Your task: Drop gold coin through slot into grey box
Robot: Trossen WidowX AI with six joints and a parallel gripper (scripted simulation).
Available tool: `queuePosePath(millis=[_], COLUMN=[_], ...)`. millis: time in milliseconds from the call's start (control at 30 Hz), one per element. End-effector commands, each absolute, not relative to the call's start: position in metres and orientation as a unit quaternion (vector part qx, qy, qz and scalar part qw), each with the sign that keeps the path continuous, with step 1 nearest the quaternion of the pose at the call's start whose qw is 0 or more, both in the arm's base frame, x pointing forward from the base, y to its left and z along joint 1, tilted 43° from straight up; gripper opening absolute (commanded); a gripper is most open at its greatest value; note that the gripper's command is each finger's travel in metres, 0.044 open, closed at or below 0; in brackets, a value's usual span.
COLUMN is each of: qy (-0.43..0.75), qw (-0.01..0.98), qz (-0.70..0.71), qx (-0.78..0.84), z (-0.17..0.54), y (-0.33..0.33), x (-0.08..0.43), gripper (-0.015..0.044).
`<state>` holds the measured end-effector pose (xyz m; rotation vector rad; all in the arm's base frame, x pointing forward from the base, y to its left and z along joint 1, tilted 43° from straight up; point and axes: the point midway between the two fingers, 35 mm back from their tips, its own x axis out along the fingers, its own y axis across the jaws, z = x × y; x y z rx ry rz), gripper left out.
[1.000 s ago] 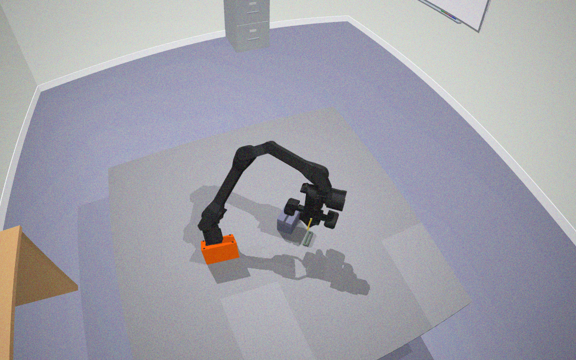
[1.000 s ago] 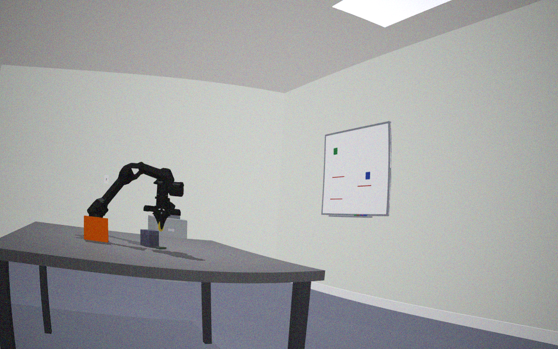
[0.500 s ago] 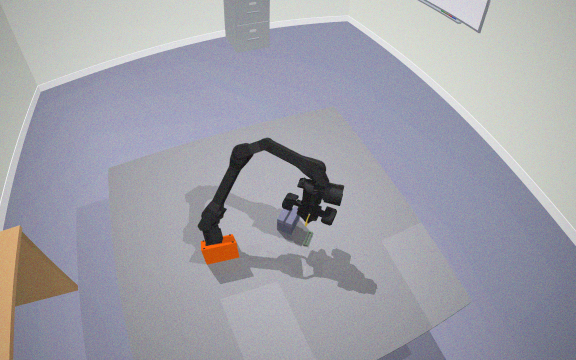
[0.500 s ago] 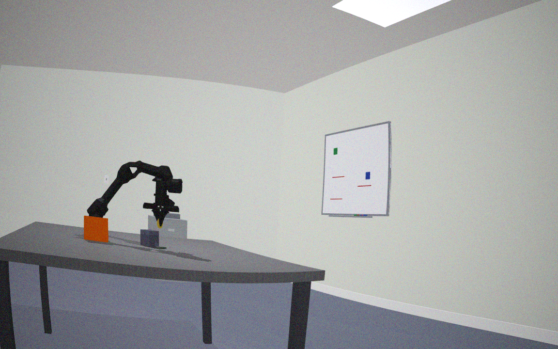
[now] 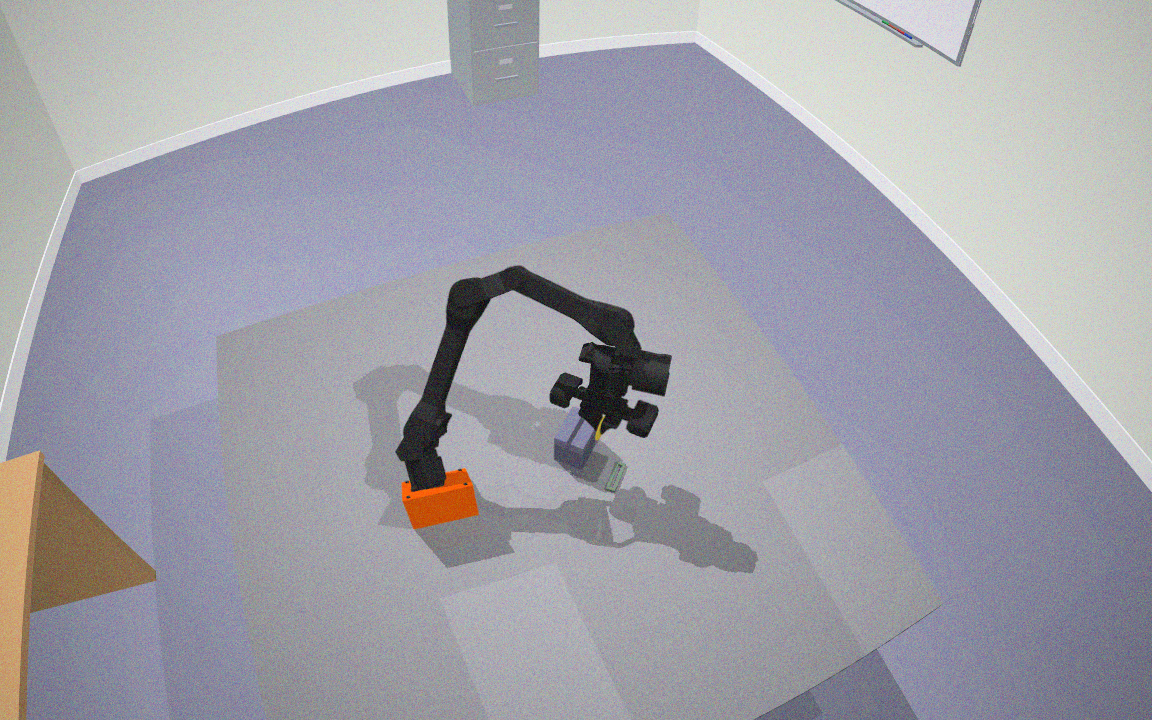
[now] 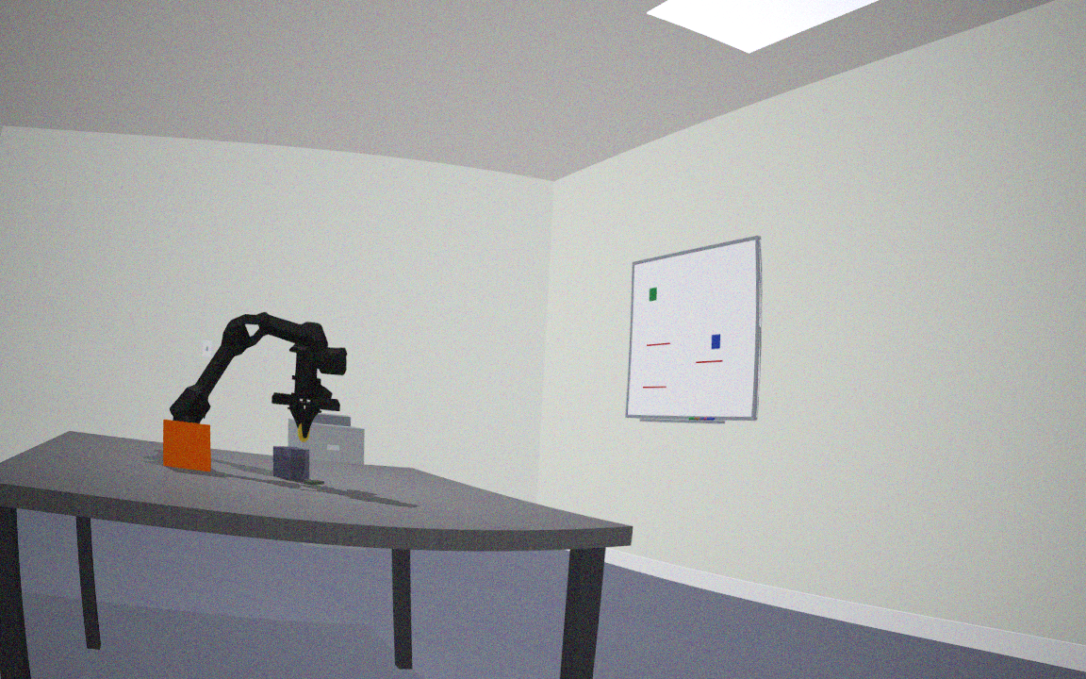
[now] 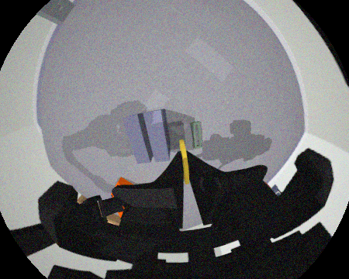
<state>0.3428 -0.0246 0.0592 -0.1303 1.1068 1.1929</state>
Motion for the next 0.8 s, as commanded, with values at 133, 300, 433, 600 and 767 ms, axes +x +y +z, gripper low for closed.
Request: queuePosePath(millis=[133, 300, 433, 600, 767], qy=[0.493, 0.493, 0.493, 0.493, 0.494], qw=[0.687, 0.687, 0.687, 0.687, 0.684], qz=[0.531, 0.531, 0.531, 0.532, 0.533], qx=[-0.056, -0.056, -0.056, -0.055, -0.057], z=[0.072, 0.079, 0.084, 0.088, 0.085], y=[-0.013, -0.005, 0.000, 0.005, 0.003], x=[0.331, 0.323, 0.316, 0.310, 0.314], gripper=[0.0000, 0.0000, 0.0000, 0.0000, 0.0000])
